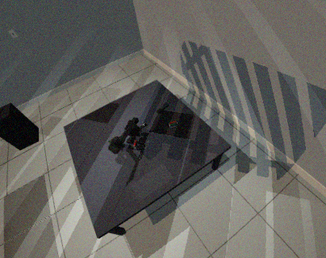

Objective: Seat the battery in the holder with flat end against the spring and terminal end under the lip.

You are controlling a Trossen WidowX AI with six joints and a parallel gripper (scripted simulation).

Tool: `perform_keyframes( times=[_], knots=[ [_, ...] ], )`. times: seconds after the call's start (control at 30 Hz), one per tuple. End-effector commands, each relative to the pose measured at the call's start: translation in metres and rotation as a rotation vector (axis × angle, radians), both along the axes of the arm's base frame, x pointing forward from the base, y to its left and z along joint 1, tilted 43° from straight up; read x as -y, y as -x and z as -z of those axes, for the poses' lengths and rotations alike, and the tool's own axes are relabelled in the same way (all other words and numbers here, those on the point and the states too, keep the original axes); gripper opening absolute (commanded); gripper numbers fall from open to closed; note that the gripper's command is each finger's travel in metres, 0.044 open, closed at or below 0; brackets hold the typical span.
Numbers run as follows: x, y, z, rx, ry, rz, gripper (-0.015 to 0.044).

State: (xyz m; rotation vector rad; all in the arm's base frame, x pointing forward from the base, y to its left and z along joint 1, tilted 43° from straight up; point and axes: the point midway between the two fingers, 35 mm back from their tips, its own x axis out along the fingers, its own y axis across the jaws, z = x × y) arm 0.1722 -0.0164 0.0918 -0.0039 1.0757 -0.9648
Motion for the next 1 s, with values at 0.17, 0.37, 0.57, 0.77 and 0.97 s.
perform_keyframes(
  times=[0.17,0.37,0.57,0.77,0.97],
  knots=[
    [-0.037,0.006,-0.041,0.030,-0.035,-0.015,0.0000],
    [-0.047,0.012,-0.055,0.036,-0.039,-0.018,0.0000],
    [-0.045,0.011,-0.054,0.034,-0.036,-0.022,0.0000],
    [-0.038,0.011,-0.048,-0.099,-0.004,-0.169,0.0105],
    [-0.019,0.011,-0.035,-0.431,0.073,-0.528,0.0238]
  ],
)
